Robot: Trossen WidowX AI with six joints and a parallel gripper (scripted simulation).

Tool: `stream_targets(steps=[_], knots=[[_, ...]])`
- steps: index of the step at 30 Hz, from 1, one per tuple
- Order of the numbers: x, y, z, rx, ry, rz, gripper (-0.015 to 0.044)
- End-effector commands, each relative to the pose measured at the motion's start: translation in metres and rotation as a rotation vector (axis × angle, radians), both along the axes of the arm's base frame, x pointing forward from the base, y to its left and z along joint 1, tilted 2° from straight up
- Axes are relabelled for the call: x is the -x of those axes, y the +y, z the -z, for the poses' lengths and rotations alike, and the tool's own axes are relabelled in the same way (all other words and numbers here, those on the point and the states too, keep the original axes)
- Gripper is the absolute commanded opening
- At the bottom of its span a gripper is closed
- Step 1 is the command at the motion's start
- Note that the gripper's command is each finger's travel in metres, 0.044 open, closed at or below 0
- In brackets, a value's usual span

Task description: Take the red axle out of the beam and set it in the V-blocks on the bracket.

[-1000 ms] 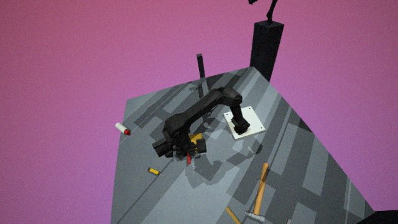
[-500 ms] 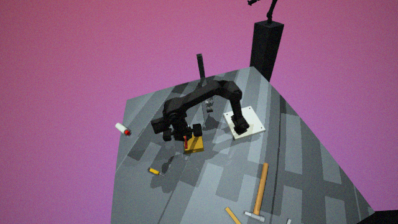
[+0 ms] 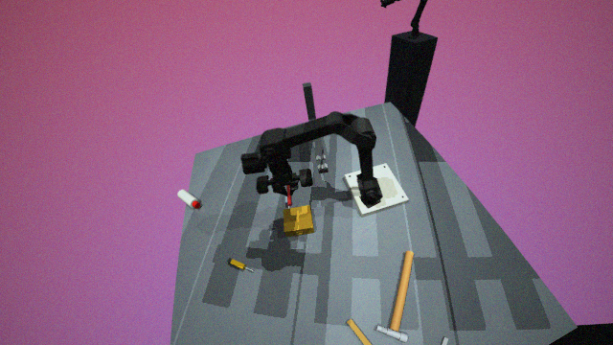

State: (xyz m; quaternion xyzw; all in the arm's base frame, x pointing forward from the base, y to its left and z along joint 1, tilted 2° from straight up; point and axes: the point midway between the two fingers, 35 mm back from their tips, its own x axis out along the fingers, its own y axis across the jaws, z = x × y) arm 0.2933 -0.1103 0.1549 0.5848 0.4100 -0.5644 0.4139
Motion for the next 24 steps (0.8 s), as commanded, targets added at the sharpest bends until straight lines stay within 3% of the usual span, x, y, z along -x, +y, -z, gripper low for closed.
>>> stream_targets(steps=[1, 24], knots=[[0.014, -0.017, 0.002, 0.004, 0.006, -0.003, 0.0], [0.11, -0.09, 0.006, 0.011, 0.017, -0.005, 0.0]])
